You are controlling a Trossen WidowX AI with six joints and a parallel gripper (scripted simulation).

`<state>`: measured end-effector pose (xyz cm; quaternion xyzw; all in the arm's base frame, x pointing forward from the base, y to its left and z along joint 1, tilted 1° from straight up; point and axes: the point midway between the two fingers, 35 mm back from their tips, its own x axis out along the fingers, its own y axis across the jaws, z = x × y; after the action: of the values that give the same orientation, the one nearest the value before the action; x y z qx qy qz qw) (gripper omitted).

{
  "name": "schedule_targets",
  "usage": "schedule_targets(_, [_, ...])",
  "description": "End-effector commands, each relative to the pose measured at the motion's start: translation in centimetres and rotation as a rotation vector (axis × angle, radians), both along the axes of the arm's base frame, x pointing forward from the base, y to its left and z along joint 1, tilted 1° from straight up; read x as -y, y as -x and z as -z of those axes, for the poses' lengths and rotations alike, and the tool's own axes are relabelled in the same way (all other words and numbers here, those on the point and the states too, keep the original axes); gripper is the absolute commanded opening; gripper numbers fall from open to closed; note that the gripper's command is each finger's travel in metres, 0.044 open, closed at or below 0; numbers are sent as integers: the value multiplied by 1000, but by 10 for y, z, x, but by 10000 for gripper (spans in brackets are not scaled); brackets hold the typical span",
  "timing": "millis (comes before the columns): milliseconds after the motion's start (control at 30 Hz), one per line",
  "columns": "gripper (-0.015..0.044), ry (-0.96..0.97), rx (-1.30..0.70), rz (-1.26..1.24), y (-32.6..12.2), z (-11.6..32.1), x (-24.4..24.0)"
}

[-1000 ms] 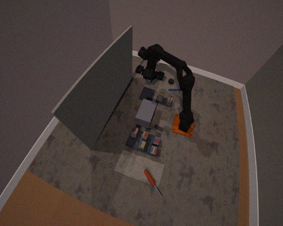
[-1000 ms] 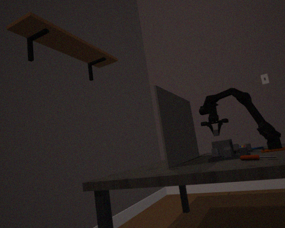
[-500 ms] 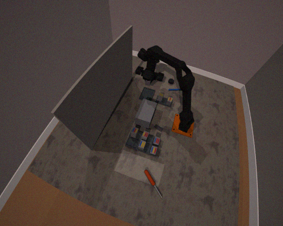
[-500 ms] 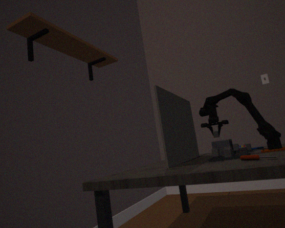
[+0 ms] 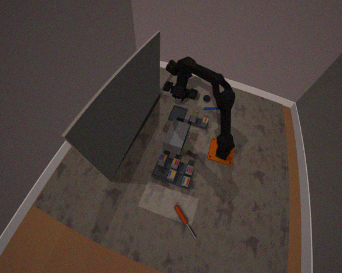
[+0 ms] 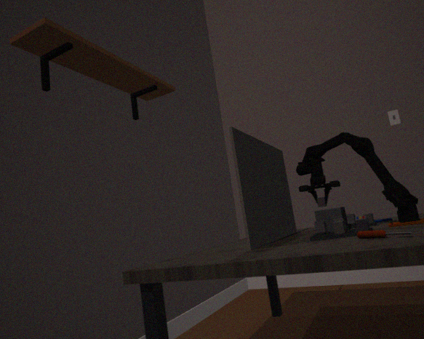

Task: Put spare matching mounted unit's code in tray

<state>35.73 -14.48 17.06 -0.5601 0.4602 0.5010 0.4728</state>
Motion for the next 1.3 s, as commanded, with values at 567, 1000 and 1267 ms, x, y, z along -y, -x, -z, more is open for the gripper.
schedule_targets(567, [0,-5,-9,-6,-2,17,1])
schedule_targets(1000, [0,-5,-11,-6,-3,26,1])
schedule_targets(1267, [0,-6,-12,-6,-3,32,1])
